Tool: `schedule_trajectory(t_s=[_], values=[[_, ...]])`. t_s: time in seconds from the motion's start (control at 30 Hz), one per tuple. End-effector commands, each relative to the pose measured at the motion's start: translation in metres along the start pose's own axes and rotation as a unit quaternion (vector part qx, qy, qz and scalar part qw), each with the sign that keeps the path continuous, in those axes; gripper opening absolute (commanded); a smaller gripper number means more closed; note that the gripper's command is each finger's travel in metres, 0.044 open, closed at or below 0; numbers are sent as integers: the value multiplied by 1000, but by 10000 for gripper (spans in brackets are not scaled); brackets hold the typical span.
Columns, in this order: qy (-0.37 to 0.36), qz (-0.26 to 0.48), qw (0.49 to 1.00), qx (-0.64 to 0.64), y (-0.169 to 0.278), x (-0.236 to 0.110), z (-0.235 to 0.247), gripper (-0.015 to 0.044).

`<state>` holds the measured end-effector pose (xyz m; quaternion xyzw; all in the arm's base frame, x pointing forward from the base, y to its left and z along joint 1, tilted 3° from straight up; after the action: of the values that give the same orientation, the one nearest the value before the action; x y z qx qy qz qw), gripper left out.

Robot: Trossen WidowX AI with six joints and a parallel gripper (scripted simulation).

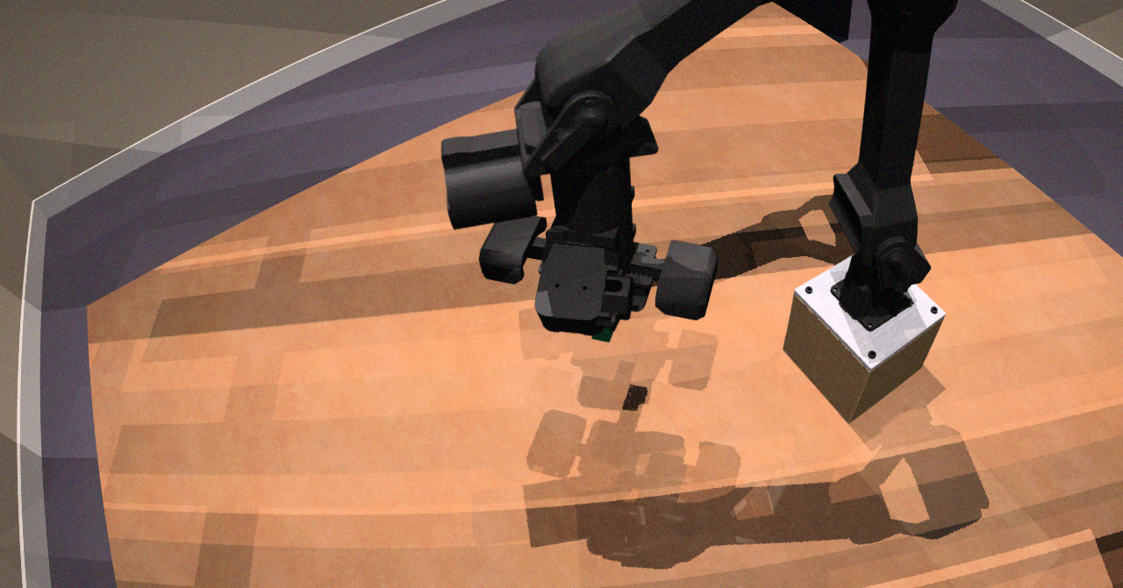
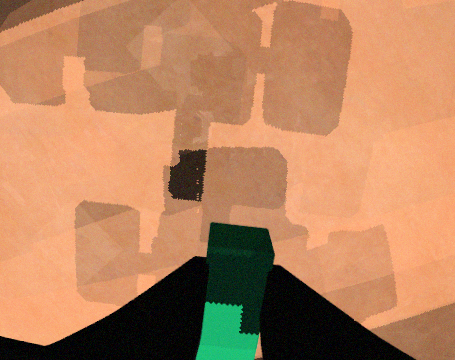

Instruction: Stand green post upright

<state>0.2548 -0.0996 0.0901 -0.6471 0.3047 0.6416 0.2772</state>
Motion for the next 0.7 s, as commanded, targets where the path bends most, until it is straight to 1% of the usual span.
schedule_trajectory(t_s=[0.0,0.67], values=[[1,2,1000,-8,-10,-1,0,23],[9,-2,998,-54,-57,-7,8,23]])
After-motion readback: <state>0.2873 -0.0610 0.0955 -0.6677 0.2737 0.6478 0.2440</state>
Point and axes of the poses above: the point midway between the two fingers, 35 mm back from their tips, its own x axis out along the fingers, its own z axis across the jaws, y = z × x, the point moved 3 cm from there along -x, back along the fingers, and after that the axes turned 2 degrees about x, right-handed, at the moved point
